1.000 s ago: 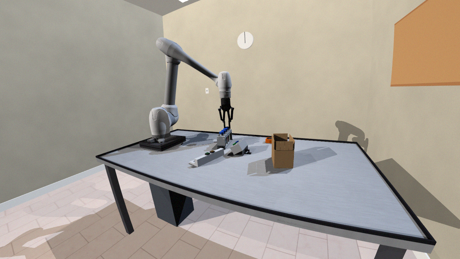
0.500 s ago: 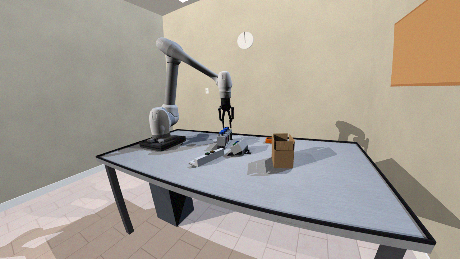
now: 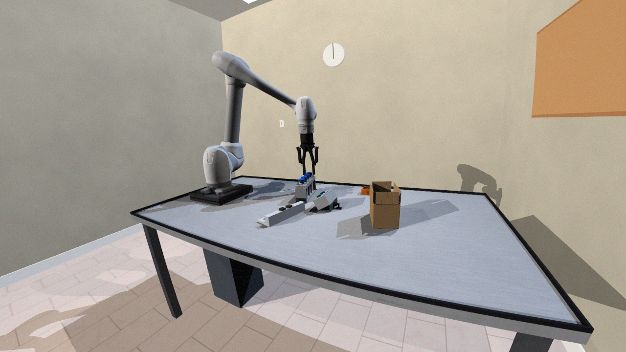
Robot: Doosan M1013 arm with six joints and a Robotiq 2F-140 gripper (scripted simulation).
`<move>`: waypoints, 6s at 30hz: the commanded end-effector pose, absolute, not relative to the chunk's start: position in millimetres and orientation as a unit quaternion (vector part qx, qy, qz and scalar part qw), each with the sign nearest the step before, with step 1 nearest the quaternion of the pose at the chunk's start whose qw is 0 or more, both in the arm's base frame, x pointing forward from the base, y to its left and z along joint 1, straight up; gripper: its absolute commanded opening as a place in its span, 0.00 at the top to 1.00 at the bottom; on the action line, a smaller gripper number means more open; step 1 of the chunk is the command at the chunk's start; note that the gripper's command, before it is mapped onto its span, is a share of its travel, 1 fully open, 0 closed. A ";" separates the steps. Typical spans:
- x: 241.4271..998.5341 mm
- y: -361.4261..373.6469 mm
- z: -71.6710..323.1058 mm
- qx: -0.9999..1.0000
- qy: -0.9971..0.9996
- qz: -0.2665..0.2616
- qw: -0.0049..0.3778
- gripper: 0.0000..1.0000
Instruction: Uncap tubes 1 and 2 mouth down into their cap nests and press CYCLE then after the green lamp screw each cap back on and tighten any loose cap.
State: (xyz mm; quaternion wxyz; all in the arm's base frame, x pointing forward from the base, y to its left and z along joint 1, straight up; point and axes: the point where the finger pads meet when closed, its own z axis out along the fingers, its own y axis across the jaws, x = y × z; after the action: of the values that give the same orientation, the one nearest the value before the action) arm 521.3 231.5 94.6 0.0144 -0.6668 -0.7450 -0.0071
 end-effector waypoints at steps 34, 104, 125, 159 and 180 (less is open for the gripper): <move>521.6 232.0 95.5 -0.706 -0.708 0.001 0.001 0.70; 521.7 232.0 95.9 -0.819 -0.574 0.001 0.001 0.70; 521.7 232.0 96.2 -0.612 -0.791 0.001 0.001 0.70; 521.7 232.0 96.5 -0.592 -0.806 0.001 0.001 0.59; 521.7 232.0 96.5 -0.819 -0.574 0.002 0.001 0.70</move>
State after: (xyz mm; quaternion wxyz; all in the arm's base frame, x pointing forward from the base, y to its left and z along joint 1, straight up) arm 521.2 231.7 95.9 0.0036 -0.8165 -0.5774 0.0004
